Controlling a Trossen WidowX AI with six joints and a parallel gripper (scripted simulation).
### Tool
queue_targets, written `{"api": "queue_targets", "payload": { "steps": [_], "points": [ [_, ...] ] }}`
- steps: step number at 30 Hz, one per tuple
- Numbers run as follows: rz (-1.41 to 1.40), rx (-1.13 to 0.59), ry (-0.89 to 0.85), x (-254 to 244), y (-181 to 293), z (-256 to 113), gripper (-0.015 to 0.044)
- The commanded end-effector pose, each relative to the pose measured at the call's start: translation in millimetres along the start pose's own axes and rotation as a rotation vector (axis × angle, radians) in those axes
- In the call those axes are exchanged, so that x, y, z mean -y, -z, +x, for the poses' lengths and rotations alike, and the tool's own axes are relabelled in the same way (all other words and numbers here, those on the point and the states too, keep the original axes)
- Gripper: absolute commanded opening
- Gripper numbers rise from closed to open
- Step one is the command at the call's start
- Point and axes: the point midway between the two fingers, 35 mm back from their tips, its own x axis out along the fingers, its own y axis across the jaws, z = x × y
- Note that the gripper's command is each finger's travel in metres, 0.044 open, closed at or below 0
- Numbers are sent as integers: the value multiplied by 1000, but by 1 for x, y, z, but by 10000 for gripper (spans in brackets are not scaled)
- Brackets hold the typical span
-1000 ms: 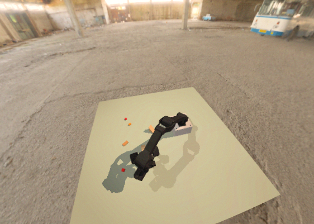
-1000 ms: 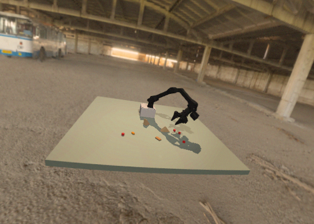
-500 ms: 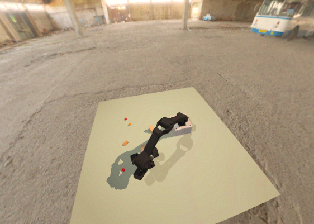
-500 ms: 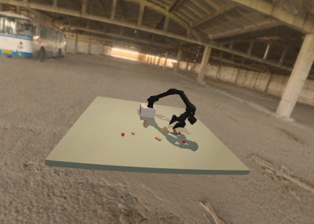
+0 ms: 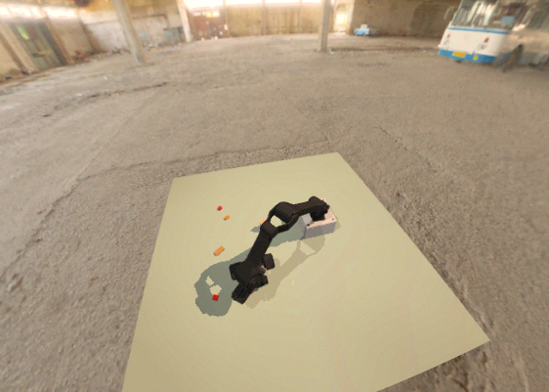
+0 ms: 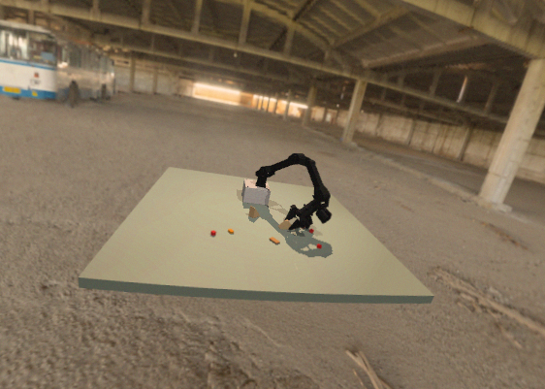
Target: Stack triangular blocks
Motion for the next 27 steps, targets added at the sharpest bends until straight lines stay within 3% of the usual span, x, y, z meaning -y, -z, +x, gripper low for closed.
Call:
{"api": "queue_targets", "payload": {
  "steps": [1, 8, 15, 19, 27],
  "points": [
    [2, 0, -3, 0, 1, 0, 335],
    [2, 0, -3, 0, 1, 0, 151],
    [2, 0, -3, 0, 1, 0, 105],
    [2, 0, -2, 0, 1, 0, 0],
    [2, 0, -2, 3, 24, -25, 0]
  ]
}}
